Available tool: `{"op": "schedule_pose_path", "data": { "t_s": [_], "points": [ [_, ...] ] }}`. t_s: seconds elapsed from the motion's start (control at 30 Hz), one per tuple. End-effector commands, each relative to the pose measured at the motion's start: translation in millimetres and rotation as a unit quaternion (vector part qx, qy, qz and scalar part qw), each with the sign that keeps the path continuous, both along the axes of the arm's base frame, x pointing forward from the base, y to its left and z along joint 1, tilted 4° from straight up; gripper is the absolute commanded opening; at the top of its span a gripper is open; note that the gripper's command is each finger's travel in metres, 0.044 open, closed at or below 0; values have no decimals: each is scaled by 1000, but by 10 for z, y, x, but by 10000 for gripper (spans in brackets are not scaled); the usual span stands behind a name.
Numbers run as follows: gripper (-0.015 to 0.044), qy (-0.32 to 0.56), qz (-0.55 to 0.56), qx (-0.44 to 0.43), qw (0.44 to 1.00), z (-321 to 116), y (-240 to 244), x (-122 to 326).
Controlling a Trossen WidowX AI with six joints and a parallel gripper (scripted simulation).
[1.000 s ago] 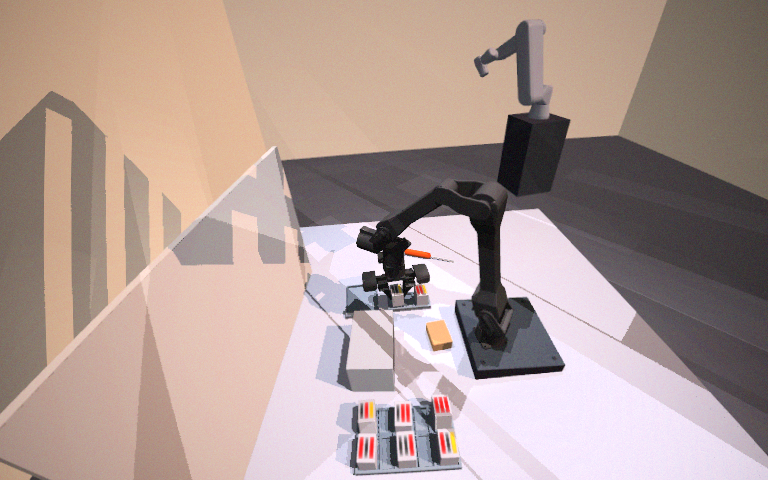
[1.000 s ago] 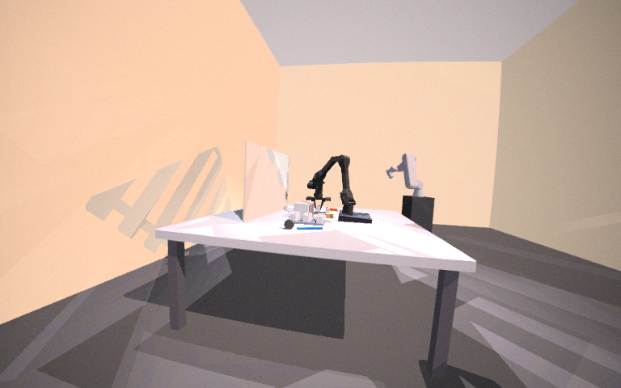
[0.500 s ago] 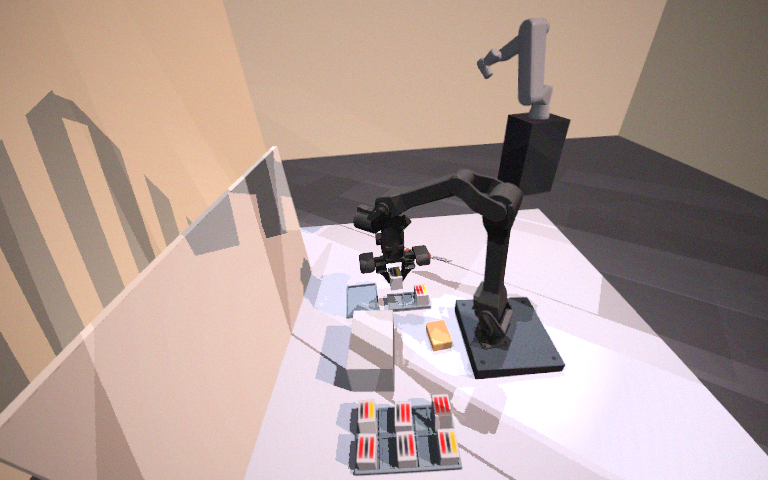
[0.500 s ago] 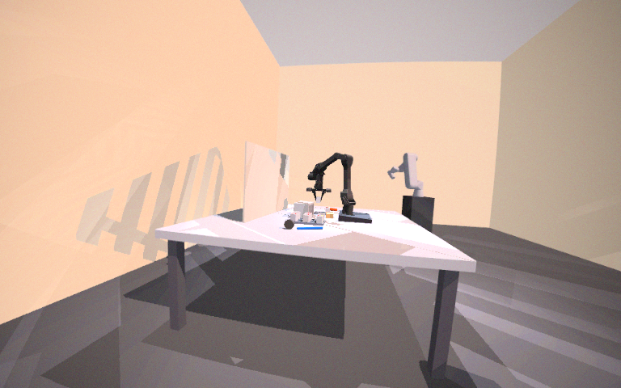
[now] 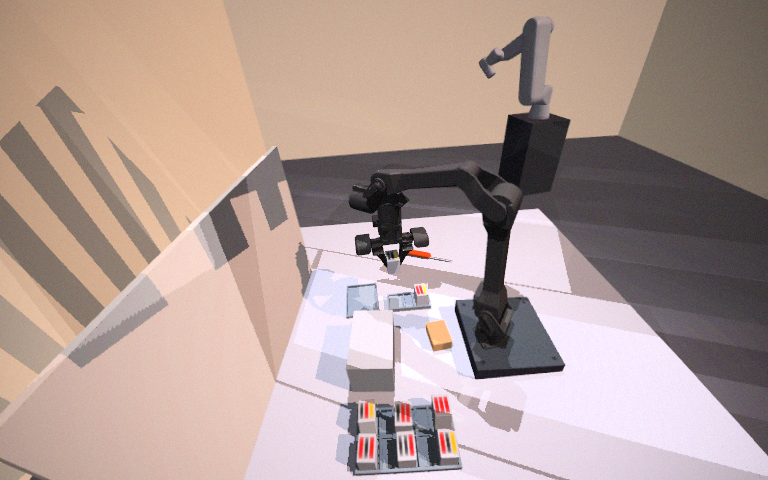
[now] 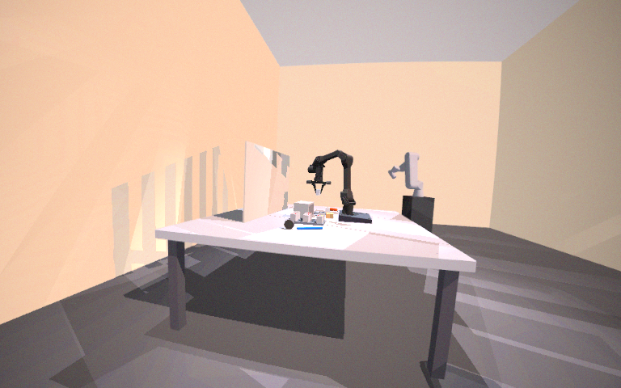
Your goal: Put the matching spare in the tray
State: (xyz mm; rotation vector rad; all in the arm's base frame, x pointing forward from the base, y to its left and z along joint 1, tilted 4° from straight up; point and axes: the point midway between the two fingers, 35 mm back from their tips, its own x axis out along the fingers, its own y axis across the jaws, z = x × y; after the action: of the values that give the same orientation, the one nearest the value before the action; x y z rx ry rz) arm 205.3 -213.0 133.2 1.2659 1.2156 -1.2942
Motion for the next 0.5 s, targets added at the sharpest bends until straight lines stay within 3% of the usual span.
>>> {"op": "schedule_pose_path", "data": {
  "t_s": [0.0,0.47],
  "points": [
    [0,-2,0,-1,1000,158,-6,0],
    [0,-3,0,-1,1000,220,-165,353]
  ]
}}
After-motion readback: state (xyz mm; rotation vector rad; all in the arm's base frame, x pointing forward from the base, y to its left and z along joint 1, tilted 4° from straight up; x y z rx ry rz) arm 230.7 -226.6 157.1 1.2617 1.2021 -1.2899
